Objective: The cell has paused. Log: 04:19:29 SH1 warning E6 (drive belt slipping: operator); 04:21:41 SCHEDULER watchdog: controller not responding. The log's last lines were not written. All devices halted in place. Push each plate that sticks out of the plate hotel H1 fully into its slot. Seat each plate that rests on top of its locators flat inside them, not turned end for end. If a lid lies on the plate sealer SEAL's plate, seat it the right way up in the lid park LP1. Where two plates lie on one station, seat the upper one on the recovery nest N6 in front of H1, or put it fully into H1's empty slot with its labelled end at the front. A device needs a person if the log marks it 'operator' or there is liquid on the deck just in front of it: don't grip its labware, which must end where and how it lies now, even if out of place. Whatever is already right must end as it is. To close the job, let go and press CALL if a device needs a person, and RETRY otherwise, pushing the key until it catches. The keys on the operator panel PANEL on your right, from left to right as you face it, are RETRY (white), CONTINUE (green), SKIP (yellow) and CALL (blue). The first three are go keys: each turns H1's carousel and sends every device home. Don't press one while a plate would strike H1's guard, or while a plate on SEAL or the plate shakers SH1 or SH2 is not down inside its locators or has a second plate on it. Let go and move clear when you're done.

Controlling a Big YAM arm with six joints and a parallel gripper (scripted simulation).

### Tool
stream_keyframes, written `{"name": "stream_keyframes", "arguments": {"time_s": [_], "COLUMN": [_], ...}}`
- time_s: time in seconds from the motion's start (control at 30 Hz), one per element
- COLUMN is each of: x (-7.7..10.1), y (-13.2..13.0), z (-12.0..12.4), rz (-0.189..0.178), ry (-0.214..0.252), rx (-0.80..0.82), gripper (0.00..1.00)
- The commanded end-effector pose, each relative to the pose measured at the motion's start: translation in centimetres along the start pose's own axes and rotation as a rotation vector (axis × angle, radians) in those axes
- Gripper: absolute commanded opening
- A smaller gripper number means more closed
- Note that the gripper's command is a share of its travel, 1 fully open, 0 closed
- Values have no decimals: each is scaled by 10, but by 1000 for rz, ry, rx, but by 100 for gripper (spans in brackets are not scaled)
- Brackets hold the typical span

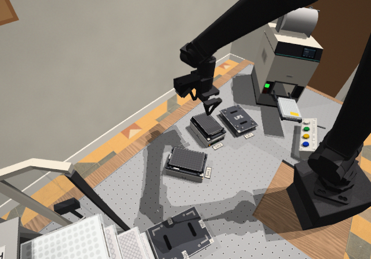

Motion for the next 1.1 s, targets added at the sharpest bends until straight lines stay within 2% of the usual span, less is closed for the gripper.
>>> {"name": "stream_keyframes", "arguments": {"time_s": [0.0,0.17,0.57,0.6,0.63,0.7,0.73,0.77,1.07], "x": [35,41,76,76,67,67,64,56,56], "y": [-22,-21,-20,-20,-20,-20,-5,5,24], "z": [-11,-11,-11,-11,-11,-11,-19,-15,-36], "rz": [62,57,65,65,45,45,34,16,28], "ry": [-21,-20,-20,-20,-16,-16,-18,-11,-20], "rx": [33,32,34,34,33,33,-4,-46,-340], "gripper": [100,100,100,100,100,100,100,100,100]}}
Point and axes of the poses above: the point where the finger pads meet when closed, its own x axis back along the fingers, its own y axis across the jaws, z = x × y, the point moved 3 cm from there along x, back along the fingers, and after that the axes turned 9 degrees about -x, right-handed, at the moved point
